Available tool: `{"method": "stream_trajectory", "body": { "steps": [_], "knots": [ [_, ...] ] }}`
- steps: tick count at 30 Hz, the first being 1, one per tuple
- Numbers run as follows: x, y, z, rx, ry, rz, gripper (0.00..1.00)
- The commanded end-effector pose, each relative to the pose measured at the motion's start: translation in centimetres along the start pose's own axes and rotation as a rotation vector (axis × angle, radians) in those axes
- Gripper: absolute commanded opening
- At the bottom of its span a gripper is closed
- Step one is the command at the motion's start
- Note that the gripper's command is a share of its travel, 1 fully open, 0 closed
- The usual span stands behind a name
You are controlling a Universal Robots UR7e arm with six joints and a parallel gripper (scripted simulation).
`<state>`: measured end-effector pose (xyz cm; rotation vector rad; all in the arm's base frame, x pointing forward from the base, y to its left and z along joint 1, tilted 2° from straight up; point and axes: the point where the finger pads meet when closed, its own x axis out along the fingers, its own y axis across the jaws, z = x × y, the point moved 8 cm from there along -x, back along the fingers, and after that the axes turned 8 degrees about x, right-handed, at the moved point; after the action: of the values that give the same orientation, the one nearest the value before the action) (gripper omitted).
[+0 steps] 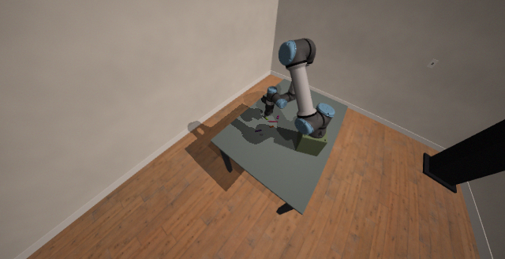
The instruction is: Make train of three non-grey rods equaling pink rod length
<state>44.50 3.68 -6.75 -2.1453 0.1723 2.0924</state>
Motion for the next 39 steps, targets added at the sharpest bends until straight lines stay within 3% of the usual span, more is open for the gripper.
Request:
{"method": "stream_trajectory", "body": {
  "steps": [1,39],
  "knots": [
    [0.48,0.01,-0.05,0.0,0.001,0.0,0.54],
    [1.21,0.03,-0.06,0.0,0.001,0.0,0.54]
  ]
}}
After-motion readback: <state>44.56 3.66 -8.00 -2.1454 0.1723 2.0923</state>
